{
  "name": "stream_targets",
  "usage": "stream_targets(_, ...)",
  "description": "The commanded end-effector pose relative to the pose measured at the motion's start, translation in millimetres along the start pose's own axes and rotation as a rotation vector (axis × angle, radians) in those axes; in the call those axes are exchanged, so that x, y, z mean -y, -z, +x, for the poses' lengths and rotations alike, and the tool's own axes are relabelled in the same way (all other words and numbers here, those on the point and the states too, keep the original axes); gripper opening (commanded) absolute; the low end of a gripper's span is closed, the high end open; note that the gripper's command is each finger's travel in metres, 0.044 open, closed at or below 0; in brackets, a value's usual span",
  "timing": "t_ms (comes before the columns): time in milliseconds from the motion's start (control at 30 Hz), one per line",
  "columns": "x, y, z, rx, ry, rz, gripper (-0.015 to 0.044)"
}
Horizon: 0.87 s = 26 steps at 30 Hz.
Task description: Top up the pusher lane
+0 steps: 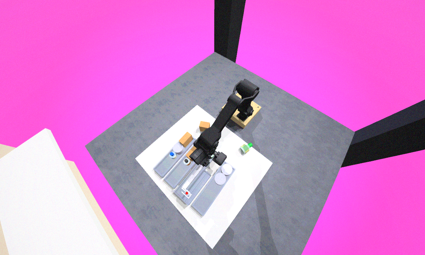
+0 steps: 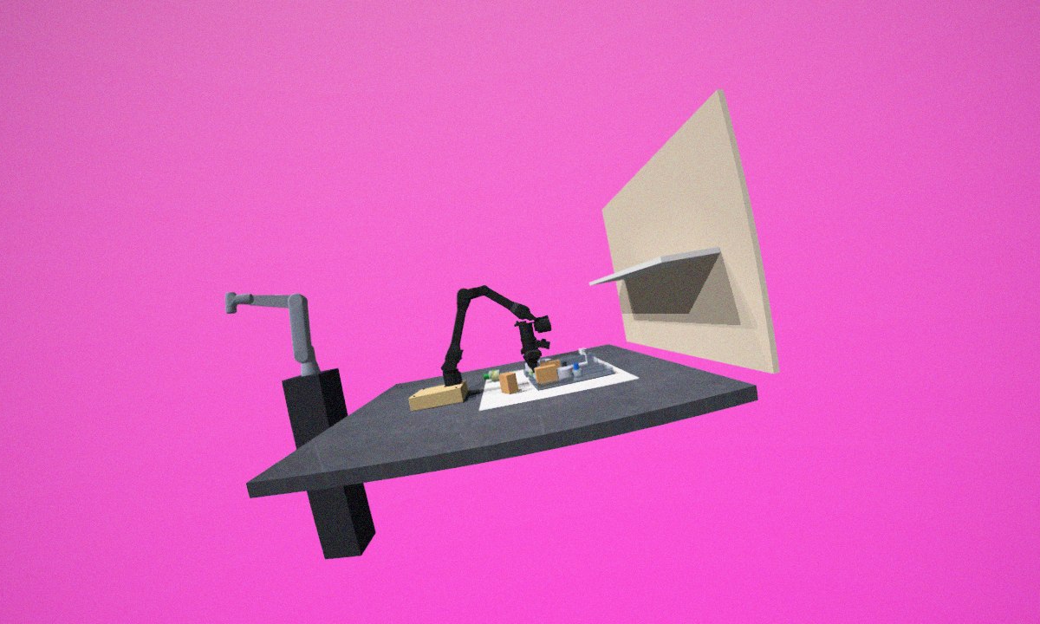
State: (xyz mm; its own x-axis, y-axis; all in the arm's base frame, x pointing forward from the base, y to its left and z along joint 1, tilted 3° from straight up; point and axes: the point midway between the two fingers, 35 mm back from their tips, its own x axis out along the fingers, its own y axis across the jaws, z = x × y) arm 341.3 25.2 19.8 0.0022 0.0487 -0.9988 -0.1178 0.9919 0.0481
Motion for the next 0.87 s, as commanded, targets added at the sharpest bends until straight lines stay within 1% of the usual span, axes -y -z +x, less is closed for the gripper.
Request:
stream_targets(0, 0, 0, -3, -0.001, 0.001, 0.002, 0.0308)
stream_targets(167, 0, 0, -19, -0.001, 0.001, 0.002, 0.0308)
stream_targets(367, 0, 3, -20, -0.001, 0.001, 0.002, 0.0308)
stream_targets(833, 0, 48, -22, -0.005, 0.001, 0.002, 0.0308)
